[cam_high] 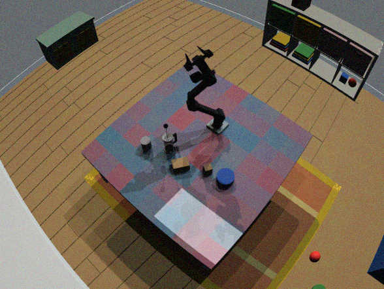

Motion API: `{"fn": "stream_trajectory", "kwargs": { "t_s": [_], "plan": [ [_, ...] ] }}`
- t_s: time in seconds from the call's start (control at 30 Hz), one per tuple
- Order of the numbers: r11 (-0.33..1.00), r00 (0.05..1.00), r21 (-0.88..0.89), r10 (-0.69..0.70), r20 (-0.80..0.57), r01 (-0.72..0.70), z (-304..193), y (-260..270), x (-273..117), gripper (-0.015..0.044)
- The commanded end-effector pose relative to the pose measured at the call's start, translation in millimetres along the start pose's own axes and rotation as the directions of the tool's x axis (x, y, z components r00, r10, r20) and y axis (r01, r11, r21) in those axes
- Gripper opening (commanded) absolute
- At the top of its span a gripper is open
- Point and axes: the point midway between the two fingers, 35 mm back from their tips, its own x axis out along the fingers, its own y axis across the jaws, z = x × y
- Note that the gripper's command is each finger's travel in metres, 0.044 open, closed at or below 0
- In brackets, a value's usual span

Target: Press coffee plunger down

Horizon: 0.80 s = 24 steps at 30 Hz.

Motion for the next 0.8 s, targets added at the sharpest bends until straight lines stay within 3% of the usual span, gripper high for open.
{"fn": "stream_trajectory", "kwargs": {
  "t_s": [0.0,0.17,0.37,0.53,0.77],
  "plan": [
    [1.000,1.000,-0.004,0.007,-0.002,-0.007,0,3,0,0.0426],
    [0.993,0.994,-0.040,0.108,-0.019,-0.109,2,31,-5,0.0440],
    [0.936,0.941,-0.103,0.330,-0.078,-0.336,-7,98,-23,0.0440],
    [0.842,0.857,-0.177,0.477,-0.195,-0.509,-36,145,-48,0.0440],
    [0.694,0.725,-0.256,0.549,-0.417,-0.673,-99,174,-90,0.0440]
  ]
}}
